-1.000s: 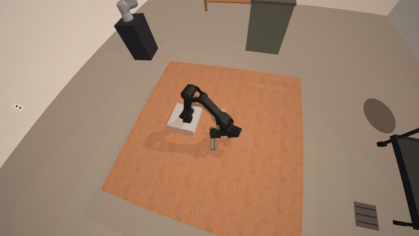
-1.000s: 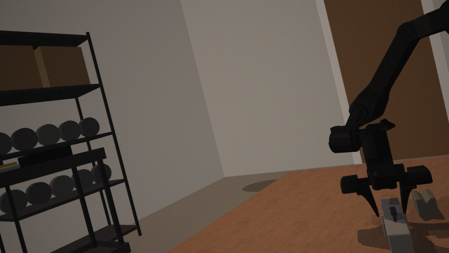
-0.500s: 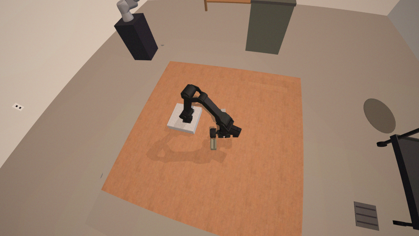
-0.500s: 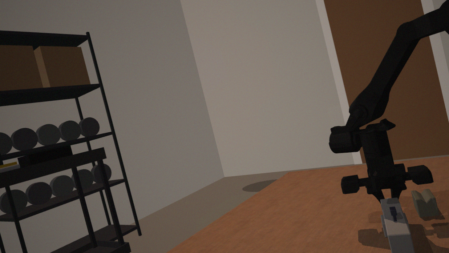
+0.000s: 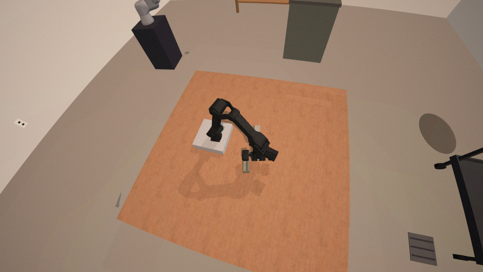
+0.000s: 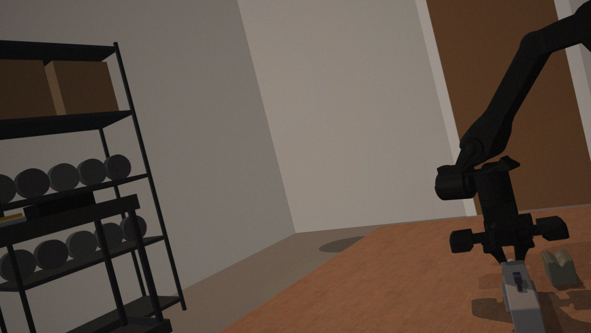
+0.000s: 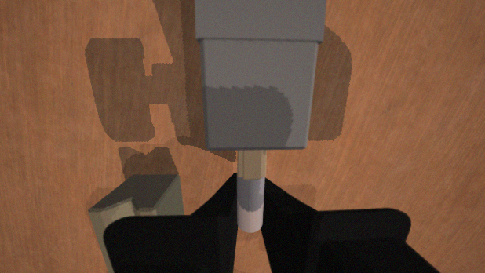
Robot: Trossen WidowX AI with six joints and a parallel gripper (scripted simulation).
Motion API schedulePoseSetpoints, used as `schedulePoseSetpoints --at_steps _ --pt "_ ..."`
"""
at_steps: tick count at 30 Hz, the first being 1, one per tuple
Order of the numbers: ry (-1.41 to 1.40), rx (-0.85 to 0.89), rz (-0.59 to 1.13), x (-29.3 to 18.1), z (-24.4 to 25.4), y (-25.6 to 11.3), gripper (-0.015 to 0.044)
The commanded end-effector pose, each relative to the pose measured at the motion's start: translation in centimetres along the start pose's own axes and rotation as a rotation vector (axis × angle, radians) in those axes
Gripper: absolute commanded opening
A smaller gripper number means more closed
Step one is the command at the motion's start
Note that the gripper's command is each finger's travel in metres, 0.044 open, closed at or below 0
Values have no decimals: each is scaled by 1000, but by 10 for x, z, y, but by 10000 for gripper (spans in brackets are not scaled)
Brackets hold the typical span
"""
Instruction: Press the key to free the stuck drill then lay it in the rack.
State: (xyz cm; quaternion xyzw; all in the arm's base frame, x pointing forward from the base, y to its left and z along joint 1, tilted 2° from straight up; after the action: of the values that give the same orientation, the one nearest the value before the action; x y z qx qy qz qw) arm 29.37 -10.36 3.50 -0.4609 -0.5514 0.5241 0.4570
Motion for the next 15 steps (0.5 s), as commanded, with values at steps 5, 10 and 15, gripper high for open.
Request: schedulePoseSetpoints --at_steps 5,10,15 --pt "-1 -2 5 -14 -2 -2 0" --pt "-1 -2 5 -20 -2 -2 0" --pt "-1 -2 5 -27 -3 -2 0"
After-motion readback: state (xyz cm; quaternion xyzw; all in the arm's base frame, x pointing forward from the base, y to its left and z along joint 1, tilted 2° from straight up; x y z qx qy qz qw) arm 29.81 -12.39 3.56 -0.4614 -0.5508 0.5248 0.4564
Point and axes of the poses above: the point midway between the two fingers, 35 mm back from their tips, its own y axis out along the fingers, its own z axis across the jaws, x = y × z, the point moved 3 cm from there along -y, back along the fingers, and after that the axes turned 1 degree about y, right-handed, at the moved point
